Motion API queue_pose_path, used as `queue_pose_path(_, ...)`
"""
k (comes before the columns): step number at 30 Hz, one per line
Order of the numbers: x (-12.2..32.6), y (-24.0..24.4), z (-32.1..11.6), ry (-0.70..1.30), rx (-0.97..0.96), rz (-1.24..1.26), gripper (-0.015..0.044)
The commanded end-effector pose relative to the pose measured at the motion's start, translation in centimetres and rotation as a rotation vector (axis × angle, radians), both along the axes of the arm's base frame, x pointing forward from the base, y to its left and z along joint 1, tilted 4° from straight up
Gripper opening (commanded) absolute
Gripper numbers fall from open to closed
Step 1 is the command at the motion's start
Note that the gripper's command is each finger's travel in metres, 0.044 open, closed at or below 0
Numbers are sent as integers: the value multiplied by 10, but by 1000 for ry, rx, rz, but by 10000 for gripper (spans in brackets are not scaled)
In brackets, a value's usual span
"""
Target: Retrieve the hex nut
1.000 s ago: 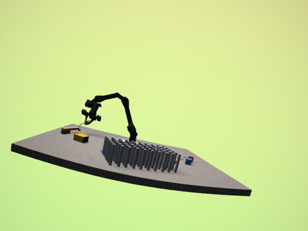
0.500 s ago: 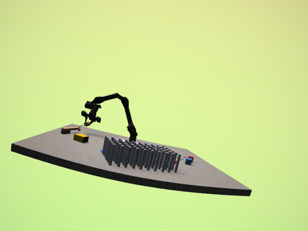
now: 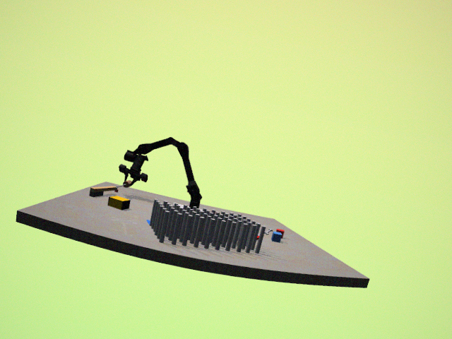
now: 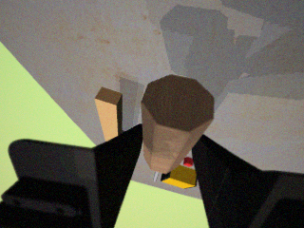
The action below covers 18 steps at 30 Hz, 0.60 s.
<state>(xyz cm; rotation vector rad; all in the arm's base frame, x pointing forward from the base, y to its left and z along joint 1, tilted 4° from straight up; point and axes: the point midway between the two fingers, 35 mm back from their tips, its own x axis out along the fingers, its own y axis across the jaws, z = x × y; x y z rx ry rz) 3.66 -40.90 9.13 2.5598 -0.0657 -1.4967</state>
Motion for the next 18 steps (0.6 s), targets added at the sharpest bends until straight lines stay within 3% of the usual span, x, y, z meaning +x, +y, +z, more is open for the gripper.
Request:
queue_pose_path(1, 1, 2, -5, -8, 2, 5, 0)
queue_pose_path(18, 0, 3, -18, -8, 3, 5, 0)
